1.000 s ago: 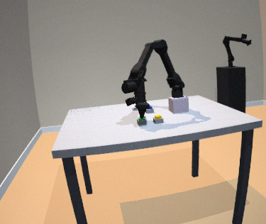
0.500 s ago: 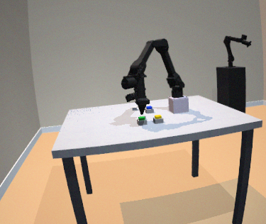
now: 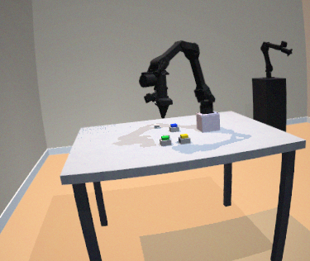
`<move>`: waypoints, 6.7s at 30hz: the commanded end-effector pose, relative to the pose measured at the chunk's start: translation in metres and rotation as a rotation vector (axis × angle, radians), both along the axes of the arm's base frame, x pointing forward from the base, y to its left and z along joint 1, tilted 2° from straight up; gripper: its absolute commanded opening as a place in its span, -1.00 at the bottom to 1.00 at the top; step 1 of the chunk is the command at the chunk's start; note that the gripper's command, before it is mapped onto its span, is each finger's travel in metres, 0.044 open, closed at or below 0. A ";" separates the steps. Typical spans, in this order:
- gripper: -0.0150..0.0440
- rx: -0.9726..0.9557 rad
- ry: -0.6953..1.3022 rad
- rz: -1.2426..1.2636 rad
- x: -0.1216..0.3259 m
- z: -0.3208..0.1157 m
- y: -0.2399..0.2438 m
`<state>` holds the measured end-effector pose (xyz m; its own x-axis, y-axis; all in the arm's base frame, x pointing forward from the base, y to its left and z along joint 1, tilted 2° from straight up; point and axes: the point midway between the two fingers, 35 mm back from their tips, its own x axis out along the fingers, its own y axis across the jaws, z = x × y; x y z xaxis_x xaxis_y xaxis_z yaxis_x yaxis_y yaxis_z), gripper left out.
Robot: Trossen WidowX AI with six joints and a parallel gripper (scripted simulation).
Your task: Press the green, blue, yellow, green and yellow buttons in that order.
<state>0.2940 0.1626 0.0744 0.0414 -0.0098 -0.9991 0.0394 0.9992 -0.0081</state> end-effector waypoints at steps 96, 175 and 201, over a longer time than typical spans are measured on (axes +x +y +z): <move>-0.42 -0.019 0.009 -0.017 -0.078 0.002 -0.173; -0.42 -0.003 0.012 -0.017 -0.090 -0.067 0.025; -0.42 -0.005 0.003 -0.017 0.002 -0.049 0.010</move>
<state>0.2971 0.1766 0.0599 0.0592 -0.0012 -0.9982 0.0614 0.9981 0.0025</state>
